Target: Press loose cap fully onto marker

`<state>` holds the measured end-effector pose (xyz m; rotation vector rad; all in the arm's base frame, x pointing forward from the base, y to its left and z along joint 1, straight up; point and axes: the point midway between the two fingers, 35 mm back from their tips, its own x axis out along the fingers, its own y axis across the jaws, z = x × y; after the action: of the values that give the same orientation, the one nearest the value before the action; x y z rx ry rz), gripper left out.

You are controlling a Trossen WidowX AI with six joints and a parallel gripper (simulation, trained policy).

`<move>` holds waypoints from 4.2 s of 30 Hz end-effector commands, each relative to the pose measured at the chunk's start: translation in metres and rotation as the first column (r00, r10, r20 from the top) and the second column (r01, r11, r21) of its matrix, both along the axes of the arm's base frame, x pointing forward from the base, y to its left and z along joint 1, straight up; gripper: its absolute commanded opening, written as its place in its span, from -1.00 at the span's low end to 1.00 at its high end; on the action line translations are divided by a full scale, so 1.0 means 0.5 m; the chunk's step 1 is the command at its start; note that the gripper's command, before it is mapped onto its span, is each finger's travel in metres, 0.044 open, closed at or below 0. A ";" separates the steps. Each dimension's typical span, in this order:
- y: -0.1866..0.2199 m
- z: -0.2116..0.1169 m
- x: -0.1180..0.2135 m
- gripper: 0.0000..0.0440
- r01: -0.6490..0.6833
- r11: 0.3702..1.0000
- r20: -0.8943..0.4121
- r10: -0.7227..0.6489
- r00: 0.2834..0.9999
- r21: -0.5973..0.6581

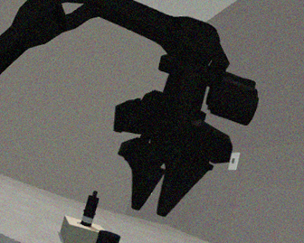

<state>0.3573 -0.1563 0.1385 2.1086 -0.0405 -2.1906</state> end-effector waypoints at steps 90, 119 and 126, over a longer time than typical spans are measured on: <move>0.286 0.068 -0.059 -0.81 -0.267 0.954 -0.016 0.272 0.962 0.135; 0.283 -0.028 -0.079 -1.00 -0.260 0.952 -0.082 0.276 0.958 0.162; 0.284 -0.066 -0.079 -1.00 -0.279 0.945 -0.087 0.297 0.951 0.174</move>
<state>0.3210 -0.0158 0.1157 1.9362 0.4104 -2.1711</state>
